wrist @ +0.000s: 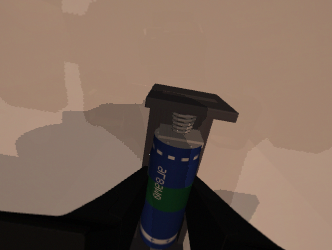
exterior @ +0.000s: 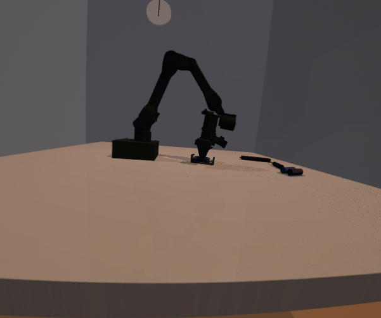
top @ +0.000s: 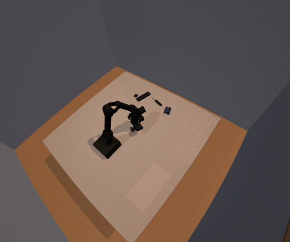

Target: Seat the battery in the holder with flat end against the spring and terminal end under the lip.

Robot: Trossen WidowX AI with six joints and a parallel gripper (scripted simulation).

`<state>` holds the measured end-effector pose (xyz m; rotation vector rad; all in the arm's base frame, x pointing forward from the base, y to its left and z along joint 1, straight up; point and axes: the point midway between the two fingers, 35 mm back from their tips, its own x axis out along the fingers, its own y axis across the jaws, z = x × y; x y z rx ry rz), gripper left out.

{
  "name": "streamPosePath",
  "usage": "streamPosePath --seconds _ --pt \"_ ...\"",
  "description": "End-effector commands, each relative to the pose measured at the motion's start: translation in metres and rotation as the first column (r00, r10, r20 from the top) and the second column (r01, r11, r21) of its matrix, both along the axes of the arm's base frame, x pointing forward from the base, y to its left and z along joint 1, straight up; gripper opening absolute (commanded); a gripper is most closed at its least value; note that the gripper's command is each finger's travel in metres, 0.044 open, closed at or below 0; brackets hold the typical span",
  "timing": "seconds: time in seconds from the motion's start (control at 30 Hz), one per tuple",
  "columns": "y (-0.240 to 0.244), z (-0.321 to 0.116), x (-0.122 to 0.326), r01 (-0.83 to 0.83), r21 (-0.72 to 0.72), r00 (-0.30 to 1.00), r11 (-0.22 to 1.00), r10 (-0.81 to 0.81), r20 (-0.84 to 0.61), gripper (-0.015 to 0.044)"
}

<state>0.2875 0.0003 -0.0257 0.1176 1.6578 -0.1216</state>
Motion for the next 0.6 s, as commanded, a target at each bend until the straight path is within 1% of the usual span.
streamPosePath --seconds 0.0,0.57 --pt "0.0000 0.0002 -0.0030 0.005 -0.002 1.000 1.000 -0.005 0.005 0.0085" --pt "0.0006 -0.0004 -0.0077 0.005 0.000 1.000 1.000 -0.005 0.011 0.0085"
